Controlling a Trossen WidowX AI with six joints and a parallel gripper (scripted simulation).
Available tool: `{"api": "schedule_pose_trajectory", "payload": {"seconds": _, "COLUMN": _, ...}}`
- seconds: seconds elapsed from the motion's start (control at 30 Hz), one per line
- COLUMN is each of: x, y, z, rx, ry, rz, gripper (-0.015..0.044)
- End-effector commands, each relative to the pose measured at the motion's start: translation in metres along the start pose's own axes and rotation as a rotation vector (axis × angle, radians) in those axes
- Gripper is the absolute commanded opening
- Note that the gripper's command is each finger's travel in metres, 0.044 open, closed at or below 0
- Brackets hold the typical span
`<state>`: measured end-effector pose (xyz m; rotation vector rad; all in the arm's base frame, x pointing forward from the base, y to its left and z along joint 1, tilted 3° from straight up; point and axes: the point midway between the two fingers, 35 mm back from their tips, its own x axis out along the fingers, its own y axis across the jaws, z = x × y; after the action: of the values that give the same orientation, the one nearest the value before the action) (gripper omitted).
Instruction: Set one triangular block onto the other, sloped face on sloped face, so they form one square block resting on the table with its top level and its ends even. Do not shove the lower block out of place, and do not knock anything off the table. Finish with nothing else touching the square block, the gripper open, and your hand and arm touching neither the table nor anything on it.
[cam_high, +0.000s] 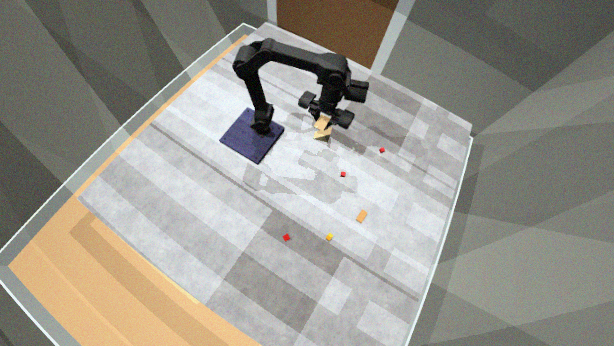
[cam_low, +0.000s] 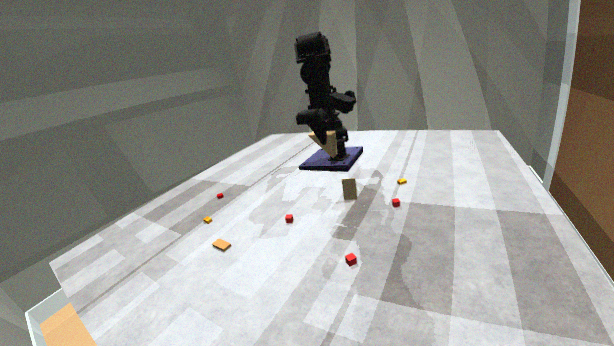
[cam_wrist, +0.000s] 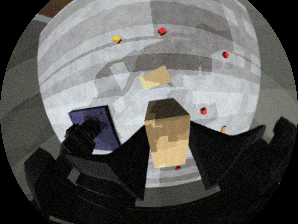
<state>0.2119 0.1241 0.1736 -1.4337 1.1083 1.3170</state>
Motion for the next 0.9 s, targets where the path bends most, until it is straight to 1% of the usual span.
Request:
{"api": "schedule_pose_trajectory", "payload": {"seconds": 0.0, "x": 0.001, "y": 0.006, "z": 0.002, "rx": -0.124, "ry": 0.001, "rz": 0.007, "gripper": 0.0}}
{"api": "schedule_pose_trajectory", "payload": {"seconds": 0.87, "x": -0.003, "y": 0.038, "z": 0.022, "rx": -1.014, "ry": -0.004, "rz": 0.01, "gripper": 0.0}}
